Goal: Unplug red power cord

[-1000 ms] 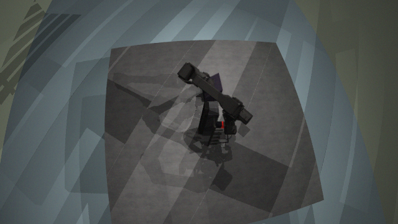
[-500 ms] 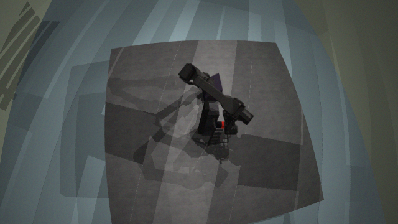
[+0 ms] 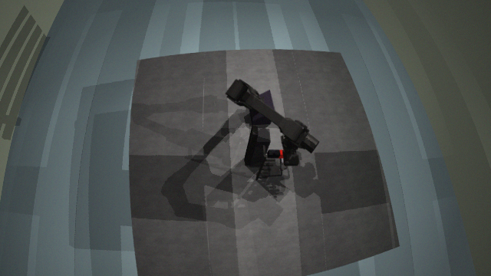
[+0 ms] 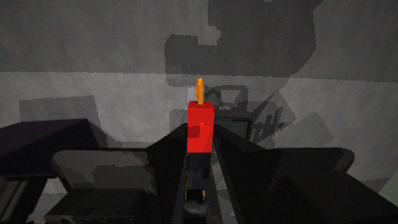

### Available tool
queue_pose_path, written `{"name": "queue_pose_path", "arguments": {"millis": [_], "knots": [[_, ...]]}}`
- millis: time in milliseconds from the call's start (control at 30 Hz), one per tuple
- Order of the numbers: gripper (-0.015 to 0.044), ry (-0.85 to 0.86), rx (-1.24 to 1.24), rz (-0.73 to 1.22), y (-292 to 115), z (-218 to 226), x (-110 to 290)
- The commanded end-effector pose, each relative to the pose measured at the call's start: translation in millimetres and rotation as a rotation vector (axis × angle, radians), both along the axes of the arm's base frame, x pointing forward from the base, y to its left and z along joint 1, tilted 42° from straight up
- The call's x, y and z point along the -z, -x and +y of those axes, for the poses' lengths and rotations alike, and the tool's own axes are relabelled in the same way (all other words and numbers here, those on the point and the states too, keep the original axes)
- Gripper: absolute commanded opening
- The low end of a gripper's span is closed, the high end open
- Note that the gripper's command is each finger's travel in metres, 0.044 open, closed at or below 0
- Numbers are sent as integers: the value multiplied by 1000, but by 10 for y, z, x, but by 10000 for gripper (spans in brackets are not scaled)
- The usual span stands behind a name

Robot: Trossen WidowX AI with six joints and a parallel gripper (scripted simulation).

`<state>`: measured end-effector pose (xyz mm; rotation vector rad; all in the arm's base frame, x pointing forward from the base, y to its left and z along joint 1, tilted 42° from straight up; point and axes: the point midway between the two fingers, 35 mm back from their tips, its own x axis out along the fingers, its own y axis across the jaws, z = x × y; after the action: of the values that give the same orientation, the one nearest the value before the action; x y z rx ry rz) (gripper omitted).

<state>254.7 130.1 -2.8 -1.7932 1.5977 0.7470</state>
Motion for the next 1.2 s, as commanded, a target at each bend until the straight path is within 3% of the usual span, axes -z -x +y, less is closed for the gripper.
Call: {"name": "queue_pose_path", "arguments": {"millis": [0, 267, 433, 567, 1167], "knots": [[105, -2, 4, -2, -3, -23, -11], [315, -2, 4, -2, -3, -23, -11], [440, -5, 4, -2, -11, 243, 124], [440, -6, 4, -2, 15, 517, 284], [440, -6, 4, -2, 15, 517, 284]]}}
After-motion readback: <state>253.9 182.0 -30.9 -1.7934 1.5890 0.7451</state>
